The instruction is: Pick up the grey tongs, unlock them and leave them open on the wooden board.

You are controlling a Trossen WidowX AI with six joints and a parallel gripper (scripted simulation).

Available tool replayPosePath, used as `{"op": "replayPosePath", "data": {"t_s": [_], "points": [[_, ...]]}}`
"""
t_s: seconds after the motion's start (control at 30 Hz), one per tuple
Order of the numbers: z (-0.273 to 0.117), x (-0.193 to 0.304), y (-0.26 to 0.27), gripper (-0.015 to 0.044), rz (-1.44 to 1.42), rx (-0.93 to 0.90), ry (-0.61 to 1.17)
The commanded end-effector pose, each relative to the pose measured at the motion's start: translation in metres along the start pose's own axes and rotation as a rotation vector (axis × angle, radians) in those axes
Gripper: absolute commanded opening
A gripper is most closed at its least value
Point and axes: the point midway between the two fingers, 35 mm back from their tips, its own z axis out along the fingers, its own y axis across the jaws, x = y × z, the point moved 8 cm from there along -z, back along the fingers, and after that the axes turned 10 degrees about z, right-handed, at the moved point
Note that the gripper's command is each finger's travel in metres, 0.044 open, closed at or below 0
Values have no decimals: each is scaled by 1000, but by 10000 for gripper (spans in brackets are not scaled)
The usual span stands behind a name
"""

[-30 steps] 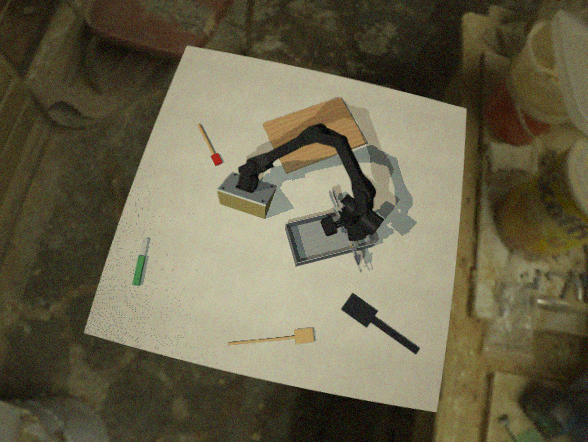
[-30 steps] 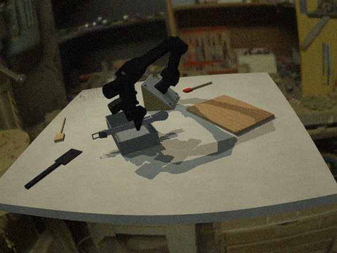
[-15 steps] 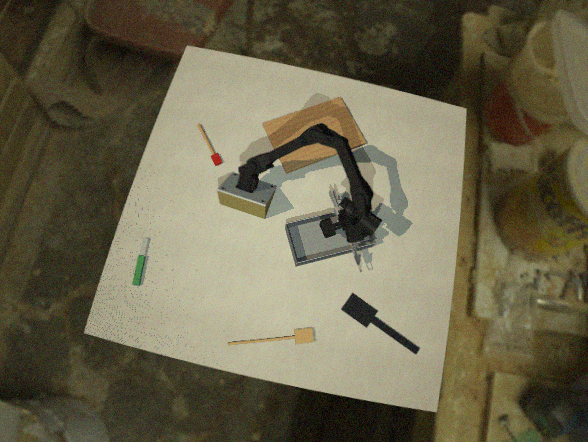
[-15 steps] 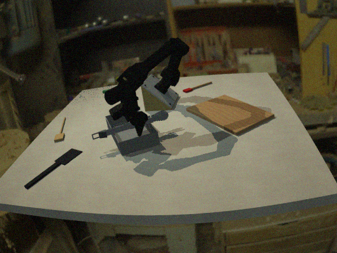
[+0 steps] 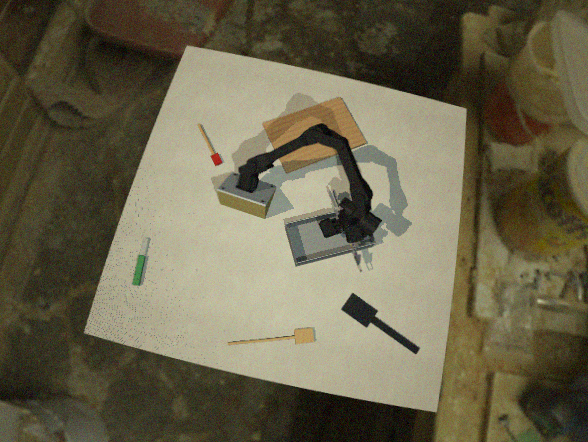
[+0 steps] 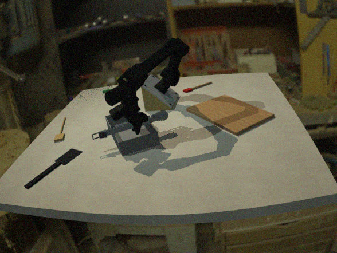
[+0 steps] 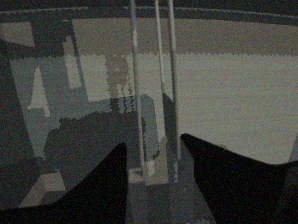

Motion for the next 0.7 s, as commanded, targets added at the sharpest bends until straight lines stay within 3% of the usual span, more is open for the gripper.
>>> {"op": "replayPosePath", "data": {"t_s": [0.0, 0.4, 0.63, 0.67], "points": [[0, 0, 0, 118, 0, 0, 0], [0, 0, 0, 38, 0, 0, 0], [-7, -1, 1, -145, 0, 0, -1], [-13, -2, 2, -150, 1, 1, -2]]}}
